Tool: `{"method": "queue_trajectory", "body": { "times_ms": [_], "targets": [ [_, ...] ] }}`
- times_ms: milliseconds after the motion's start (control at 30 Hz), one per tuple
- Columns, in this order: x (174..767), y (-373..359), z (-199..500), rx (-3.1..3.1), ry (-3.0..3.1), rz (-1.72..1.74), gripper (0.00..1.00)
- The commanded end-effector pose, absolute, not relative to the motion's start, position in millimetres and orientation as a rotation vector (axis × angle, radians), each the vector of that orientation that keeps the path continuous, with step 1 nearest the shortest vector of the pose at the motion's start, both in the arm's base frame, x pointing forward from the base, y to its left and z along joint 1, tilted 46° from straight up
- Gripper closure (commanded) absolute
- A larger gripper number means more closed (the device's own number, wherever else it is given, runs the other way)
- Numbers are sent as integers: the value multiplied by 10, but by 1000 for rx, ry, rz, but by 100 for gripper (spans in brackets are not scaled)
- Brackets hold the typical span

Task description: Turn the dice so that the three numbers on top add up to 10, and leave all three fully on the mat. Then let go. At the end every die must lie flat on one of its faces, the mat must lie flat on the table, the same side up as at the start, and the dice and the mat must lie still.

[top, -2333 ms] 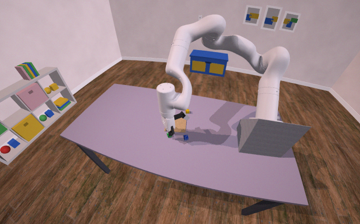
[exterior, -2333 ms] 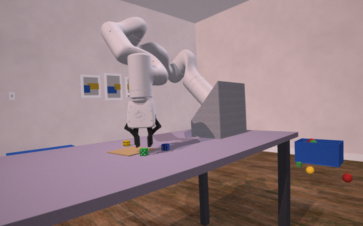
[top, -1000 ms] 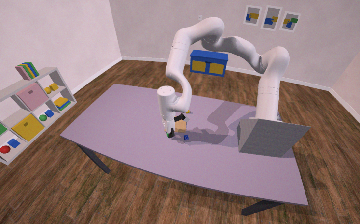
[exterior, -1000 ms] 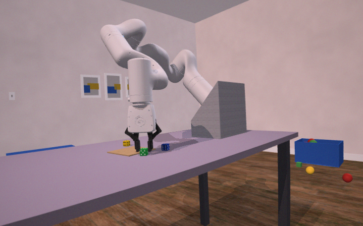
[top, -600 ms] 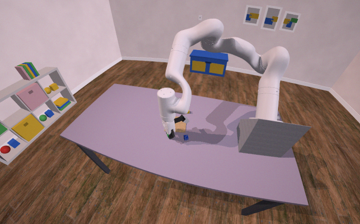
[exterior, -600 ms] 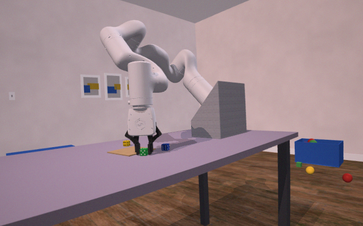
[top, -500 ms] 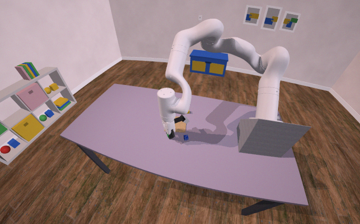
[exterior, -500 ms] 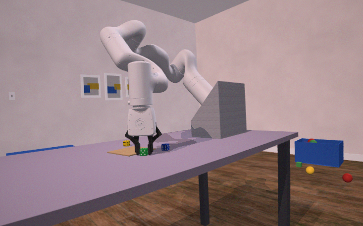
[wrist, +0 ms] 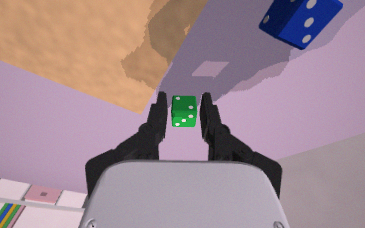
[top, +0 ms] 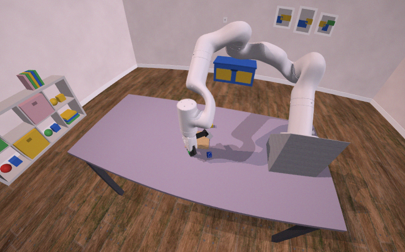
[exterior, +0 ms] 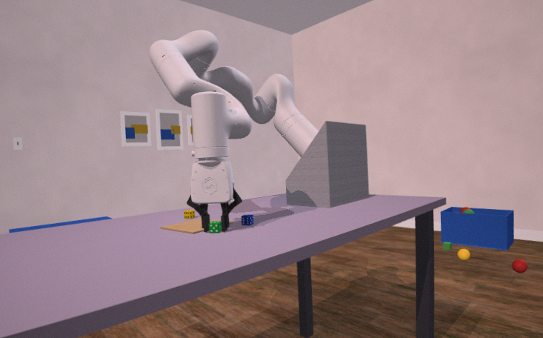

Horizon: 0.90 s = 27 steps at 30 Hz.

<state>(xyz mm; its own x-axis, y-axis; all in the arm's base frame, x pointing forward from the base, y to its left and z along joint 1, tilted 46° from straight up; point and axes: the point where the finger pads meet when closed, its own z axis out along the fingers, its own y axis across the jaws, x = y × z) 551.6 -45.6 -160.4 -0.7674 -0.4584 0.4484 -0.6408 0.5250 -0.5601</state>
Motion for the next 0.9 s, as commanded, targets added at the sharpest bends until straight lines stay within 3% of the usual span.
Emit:
{"method": "queue_trajectory", "body": {
  "times_ms": [0,500,533,867],
  "targets": [
    [5523,-449,-1599,928,-2522,1078,58],
    [5523,-449,-1599,928,-2522,1078,58],
    [5523,-449,-1599,928,-2522,1078,79],
    [5523,-449,-1599,928,-2522,1078,79]
  ]
}}
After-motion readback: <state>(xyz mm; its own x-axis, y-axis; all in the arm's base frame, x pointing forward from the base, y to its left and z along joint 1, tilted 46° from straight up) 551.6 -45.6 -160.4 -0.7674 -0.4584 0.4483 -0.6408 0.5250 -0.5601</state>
